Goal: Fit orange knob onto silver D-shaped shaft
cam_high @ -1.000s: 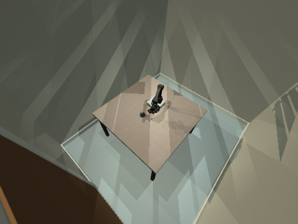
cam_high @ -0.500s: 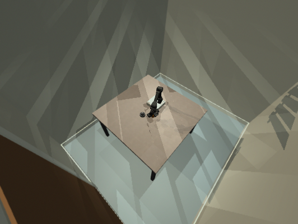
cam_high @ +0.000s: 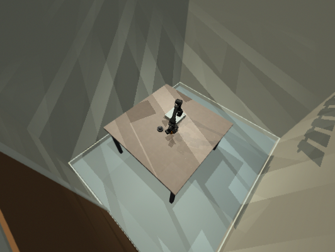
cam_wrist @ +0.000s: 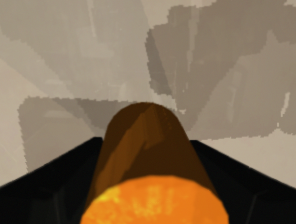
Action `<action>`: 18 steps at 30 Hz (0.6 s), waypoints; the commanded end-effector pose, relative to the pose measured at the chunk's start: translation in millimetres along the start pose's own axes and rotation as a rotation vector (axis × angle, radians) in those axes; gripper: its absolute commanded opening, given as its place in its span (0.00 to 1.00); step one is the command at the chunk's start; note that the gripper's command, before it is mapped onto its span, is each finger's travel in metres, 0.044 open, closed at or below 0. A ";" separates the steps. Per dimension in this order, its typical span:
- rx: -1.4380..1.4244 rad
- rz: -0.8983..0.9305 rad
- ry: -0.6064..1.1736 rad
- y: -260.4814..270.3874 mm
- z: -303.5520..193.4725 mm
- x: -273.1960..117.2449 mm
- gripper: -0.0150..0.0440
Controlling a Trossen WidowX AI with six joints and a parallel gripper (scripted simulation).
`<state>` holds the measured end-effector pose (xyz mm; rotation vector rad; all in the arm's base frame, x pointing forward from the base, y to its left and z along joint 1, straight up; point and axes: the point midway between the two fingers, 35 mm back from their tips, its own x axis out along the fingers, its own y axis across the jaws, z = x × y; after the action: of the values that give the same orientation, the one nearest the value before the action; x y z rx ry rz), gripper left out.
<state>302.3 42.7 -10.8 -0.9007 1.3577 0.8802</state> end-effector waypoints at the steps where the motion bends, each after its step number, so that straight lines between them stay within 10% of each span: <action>1: 0.000 0.001 0.001 0.2 -0.1 0.0 0.34; 8: 0.000 0.001 0.001 0.2 -0.1 0.0 0.65; 18: 0.000 0.001 0.001 0.2 -0.1 0.0 0.66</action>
<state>302.0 42.7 -11.1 -0.9005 1.3589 0.8810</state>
